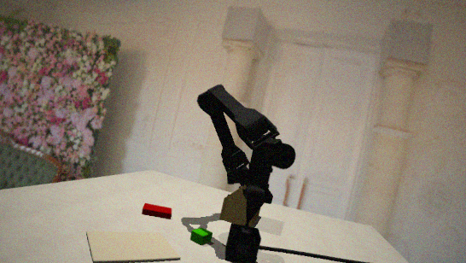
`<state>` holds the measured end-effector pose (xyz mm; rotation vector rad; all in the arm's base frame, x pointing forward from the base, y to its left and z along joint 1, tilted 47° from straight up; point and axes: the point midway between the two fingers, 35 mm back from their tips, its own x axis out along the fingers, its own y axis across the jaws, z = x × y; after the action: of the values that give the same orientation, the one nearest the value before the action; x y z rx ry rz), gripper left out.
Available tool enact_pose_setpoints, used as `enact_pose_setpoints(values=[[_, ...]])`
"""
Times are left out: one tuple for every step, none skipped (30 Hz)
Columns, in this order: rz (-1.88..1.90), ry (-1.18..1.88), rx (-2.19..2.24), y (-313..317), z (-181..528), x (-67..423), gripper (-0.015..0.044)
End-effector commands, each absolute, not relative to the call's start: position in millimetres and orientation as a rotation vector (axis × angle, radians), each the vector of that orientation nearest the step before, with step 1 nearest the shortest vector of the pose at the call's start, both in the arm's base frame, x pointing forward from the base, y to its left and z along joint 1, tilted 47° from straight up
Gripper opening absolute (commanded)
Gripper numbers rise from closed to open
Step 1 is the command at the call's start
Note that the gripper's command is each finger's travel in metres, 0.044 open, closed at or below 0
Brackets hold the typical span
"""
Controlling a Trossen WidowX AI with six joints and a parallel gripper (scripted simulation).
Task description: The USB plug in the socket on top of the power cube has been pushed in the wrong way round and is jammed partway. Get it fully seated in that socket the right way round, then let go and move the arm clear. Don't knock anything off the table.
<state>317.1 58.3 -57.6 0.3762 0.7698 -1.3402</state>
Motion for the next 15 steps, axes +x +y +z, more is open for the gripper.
enact_pose_setpoints(values=[[-1.339,0.771,0.369,57.0,-58.7,316.4,0.0000],[-1.339,0.771,0.369,57.0,-58.7,316.5,0.0000],[-1.339,0.771,0.369,56.9,-58.8,316.5,0.0000],[-1.339,0.771,0.369,56.8,-58.9,316.5,0.0000],[-1.339,0.771,0.369,56.7,-59.0,316.5,0.0000],[-1.339,0.771,0.369,56.6,-59.1,316.5,0.0000],[-1.339,0.771,0.369,56.5,-59.2,316.5,0.0000],[-1.339,0.771,0.369,56.4,-59.2,316.5,0.0000],[-1.339,0.771,0.369,56.3,-59.3,316.5,0.0000],[-1.339,0.771,0.369,56.2,-59.4,316.5,0.0000],[-1.339,0.771,0.369,56.2,-59.5,316.5,0.0000],[-1.339,0.771,0.369,56.1,-59.6,316.5,0.0000],[-1.339,0.771,0.369,56.0,-59.6,316.5,0.0000],[-1.339,0.771,0.369,55.9,-59.7,316.5,0.0000],[-1.339,0.771,0.369,55.8,-59.8,316.5,0.0000]])
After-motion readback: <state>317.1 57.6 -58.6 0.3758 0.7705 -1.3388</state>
